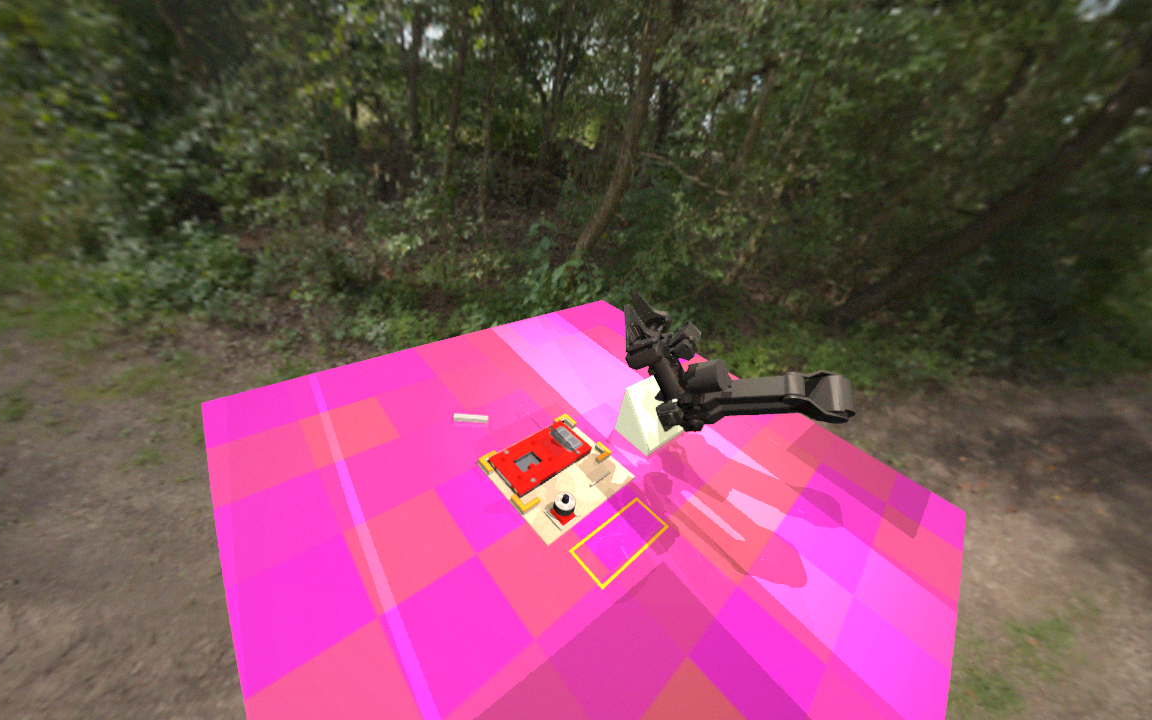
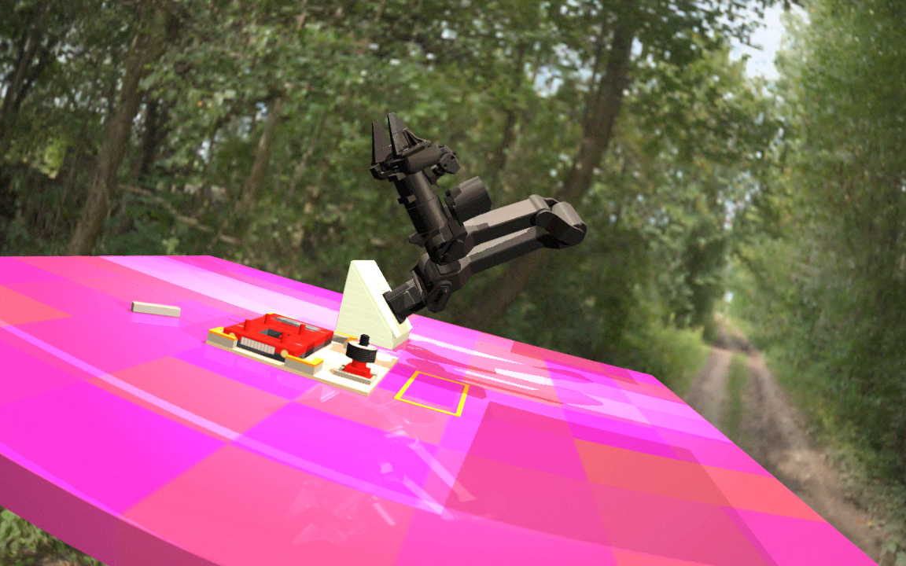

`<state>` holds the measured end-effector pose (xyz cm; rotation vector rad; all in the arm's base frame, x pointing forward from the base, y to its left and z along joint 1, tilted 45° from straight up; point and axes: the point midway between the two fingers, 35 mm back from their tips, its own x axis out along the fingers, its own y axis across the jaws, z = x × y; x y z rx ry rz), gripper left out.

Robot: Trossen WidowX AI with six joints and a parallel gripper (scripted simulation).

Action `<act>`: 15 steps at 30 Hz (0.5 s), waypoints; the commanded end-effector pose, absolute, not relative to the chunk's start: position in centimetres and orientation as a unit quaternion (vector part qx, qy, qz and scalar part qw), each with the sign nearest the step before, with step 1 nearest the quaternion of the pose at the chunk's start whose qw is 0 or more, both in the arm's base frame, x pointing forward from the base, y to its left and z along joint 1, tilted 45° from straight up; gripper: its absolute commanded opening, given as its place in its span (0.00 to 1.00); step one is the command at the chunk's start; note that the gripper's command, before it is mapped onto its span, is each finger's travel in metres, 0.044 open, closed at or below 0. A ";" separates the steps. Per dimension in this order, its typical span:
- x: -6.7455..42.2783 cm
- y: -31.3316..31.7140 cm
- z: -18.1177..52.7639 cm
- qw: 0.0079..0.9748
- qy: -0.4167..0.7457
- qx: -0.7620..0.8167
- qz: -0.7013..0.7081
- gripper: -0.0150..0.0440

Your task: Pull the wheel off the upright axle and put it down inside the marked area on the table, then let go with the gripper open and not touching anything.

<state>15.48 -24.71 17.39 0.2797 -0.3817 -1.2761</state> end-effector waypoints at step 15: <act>31.7 -24.1 7.6 0.832 0.176 0.333 -0.407 0.76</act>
